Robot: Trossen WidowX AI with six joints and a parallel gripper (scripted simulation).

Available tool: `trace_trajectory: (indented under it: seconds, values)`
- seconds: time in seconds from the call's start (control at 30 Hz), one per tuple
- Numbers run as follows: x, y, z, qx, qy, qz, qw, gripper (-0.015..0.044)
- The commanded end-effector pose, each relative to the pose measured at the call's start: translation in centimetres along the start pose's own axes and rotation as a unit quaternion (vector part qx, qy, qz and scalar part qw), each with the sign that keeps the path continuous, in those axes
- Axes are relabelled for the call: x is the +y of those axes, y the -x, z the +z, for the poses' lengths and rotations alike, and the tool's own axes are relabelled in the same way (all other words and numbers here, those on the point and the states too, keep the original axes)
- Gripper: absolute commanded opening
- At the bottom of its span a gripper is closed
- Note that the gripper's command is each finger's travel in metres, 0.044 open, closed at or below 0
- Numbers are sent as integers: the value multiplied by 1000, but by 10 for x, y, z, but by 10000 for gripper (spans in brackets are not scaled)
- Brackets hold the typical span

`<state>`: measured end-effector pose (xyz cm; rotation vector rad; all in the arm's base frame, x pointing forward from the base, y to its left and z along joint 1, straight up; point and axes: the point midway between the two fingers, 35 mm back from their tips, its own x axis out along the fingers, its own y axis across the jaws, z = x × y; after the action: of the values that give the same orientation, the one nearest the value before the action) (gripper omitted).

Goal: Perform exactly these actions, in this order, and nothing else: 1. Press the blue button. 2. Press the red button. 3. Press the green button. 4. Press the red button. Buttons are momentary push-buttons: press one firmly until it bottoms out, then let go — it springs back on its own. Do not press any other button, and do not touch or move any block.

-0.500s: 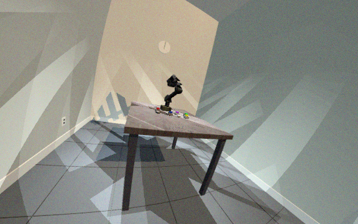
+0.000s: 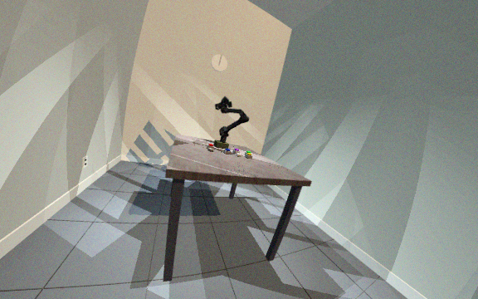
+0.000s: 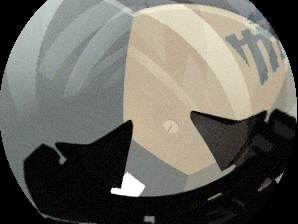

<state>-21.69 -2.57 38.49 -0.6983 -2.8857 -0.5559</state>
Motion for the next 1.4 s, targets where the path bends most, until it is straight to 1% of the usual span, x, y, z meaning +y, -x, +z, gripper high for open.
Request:
trace_trajectory:
  seconds: [0.0, 0.07, 0.13, 0.27, 0.43, 0.6, 0.7, 0.8, 0.9, 1.0, 1.07, 1.17, 1.27, 1.37]
  values:
    - [-64, 26, -22, 66, 145, -133, 978, 400]
    - [-94, 49, -32, 114, 217, -196, 949, 400]
    - [-122, 77, -40, 169, 286, -252, 909, 400]
    - [-166, 145, -49, 294, 405, -340, 796, 400]
    - [-193, 246, -45, 468, 508, -395, 607, 400]
    - [-186, 347, -25, 633, 549, -385, 387, 400]
    - [-166, 403, -4, 720, 545, -351, 247, 400]
    - [-136, 451, 21, 794, 519, -297, 106, 400]
    - [-98, 490, 51, 851, 473, -227, -32, 400]
    - [-54, 518, 85, 886, 409, -142, -163, 400]
    - [-23, 529, 109, 898, 357, -79, -247, 400]
    - [25, 535, 145, 893, 268, 20, -360, 400]
    - [71, 528, 180, 864, 170, 120, -458, 400]
    - [114, 510, 212, 811, 67, 216, -539, 400]
